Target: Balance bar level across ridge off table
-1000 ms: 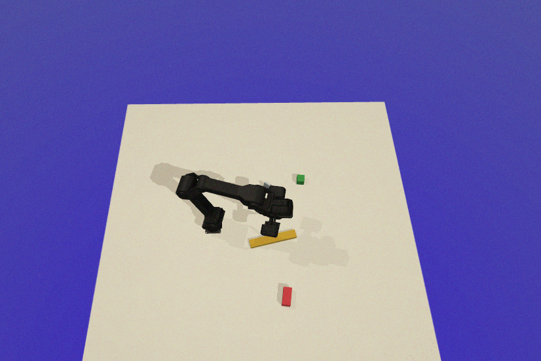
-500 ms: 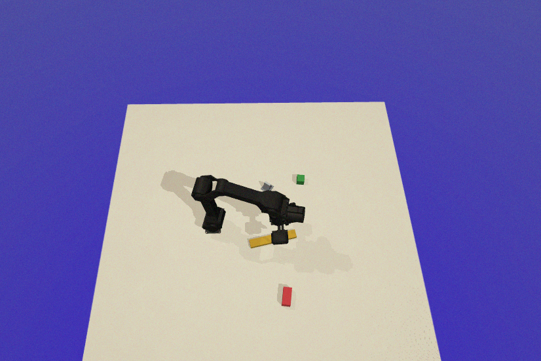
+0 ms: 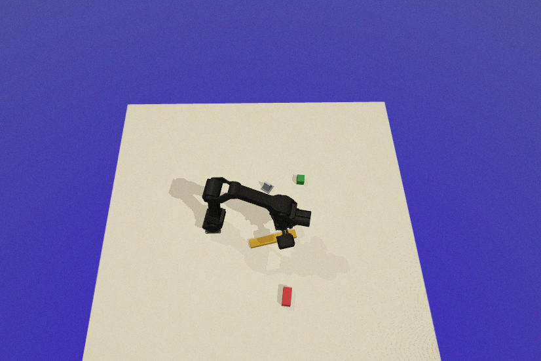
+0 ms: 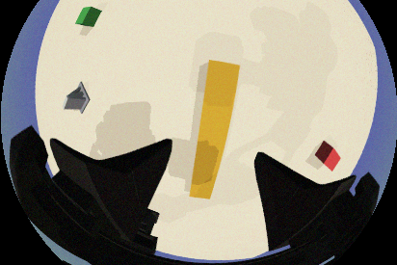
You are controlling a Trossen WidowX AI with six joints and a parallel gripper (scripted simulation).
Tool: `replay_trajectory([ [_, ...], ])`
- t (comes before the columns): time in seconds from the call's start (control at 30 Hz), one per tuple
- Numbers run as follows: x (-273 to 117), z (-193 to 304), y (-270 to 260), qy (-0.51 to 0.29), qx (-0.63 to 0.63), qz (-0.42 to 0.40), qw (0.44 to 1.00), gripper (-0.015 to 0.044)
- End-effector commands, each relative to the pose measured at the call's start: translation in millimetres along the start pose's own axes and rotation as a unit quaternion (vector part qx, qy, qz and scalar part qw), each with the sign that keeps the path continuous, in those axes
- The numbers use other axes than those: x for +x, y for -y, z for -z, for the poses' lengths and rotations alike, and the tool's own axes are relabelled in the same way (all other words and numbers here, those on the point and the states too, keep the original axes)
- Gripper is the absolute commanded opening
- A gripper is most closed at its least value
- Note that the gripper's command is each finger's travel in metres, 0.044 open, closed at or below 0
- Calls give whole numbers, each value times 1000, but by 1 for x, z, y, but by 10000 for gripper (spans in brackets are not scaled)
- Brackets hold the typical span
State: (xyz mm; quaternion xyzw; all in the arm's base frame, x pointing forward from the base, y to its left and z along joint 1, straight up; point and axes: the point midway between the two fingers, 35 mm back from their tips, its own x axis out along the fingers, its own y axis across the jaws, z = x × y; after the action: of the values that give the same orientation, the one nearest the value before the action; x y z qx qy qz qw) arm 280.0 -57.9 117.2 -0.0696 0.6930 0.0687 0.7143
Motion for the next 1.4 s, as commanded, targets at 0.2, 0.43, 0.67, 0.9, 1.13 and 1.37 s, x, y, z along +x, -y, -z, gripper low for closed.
replay_trajectory([
  [0.2, 44, 0, 1, -4, -7, 3, 1000, 315],
  [0.43, 46, 0, 1, -4, -7, 3, 1000, 315],
  [0.67, 55, 0, 1, -4, -7, 3, 1000, 315],
  [0.9, 67, 0, 1, -4, -7, 3, 1000, 315],
  [1.13, 71, 1, 1, -4, -7, 3, 1000, 315],
  [1.37, 71, 1, 1, -4, -7, 3, 1000, 315],
])
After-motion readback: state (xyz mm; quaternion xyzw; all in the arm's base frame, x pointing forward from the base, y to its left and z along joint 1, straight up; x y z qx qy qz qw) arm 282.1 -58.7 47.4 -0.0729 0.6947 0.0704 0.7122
